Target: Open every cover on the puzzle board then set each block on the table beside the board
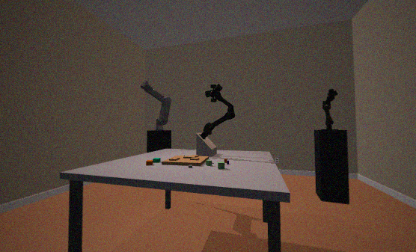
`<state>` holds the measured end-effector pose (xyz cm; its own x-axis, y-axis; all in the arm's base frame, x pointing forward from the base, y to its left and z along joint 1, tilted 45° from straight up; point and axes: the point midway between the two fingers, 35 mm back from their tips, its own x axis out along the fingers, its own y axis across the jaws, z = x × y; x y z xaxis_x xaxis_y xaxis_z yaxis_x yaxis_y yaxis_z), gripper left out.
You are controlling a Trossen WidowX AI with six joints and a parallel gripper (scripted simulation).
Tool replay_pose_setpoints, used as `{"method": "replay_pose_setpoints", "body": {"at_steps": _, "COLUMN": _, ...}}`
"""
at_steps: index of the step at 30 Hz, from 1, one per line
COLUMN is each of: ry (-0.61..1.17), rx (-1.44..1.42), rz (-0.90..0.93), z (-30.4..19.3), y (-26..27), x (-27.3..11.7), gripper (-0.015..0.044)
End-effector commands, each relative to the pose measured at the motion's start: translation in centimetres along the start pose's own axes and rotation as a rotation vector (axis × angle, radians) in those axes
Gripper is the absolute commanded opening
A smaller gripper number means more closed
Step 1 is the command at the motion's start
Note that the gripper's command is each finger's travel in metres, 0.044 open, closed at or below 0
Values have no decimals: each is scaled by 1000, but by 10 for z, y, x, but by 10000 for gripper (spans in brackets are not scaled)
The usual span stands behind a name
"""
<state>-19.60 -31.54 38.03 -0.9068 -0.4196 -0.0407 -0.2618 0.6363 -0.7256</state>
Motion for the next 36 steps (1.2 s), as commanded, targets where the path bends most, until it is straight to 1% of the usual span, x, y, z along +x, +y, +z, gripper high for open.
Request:
{"method": "replay_pose_setpoints", "body": {"at_steps": 1, "ry": -59, "rx": 2, "rz": -24, "z": 19, "y": -4, "x": -4, "gripper": 0}}
{"method": "replay_pose_setpoints", "body": {"at_steps": 18, "ry": -308, "rx": 60, "rz": -125, "z": 94, "y": -26, "x": -37, "gripper": 0}}
{"method": "replay_pose_setpoints", "body": {"at_steps": 36, "ry": -590, "rx": 103, "rz": -174, "z": 170, "y": -36, "x": -89, "gripper": 0}}
